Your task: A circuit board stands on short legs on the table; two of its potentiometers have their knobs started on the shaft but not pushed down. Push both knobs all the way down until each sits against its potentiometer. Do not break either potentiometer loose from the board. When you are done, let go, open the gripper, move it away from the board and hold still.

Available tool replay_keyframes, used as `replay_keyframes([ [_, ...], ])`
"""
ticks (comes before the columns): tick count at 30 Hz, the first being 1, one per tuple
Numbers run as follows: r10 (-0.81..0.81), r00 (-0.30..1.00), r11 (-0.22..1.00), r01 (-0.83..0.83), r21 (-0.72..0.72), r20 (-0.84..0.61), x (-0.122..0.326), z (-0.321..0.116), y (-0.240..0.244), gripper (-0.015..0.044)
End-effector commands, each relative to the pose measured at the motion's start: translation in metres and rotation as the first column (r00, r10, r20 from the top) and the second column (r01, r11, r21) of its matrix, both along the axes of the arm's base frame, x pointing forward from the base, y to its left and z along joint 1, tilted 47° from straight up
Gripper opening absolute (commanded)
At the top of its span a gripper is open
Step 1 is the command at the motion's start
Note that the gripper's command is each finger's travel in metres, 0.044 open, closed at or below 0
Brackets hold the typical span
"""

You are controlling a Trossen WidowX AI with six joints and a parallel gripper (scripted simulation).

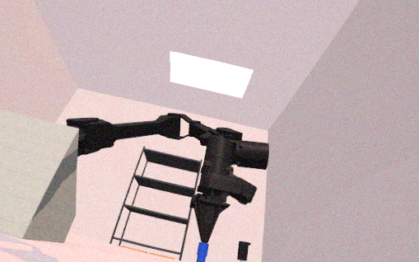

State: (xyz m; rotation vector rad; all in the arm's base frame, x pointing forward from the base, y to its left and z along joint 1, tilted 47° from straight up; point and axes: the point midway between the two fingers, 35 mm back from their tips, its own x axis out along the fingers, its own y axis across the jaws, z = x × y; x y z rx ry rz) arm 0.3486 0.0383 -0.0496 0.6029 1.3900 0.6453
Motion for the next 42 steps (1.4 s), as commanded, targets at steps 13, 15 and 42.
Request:
replay_keyframes([
  [13,0.013,1.0,1.0,-0.013,0.007,-0.013,-0.003,0.007,-0.007,0.0026],
  [15,0.013,1.0,1.0,-0.013,0.007,-0.013,-0.003,0.007,-0.007,0.0079],
  [42,0.014,1.0,1.0,-0.014,-0.003,0.005,0.07,0.05,-0.043,0.0],
])
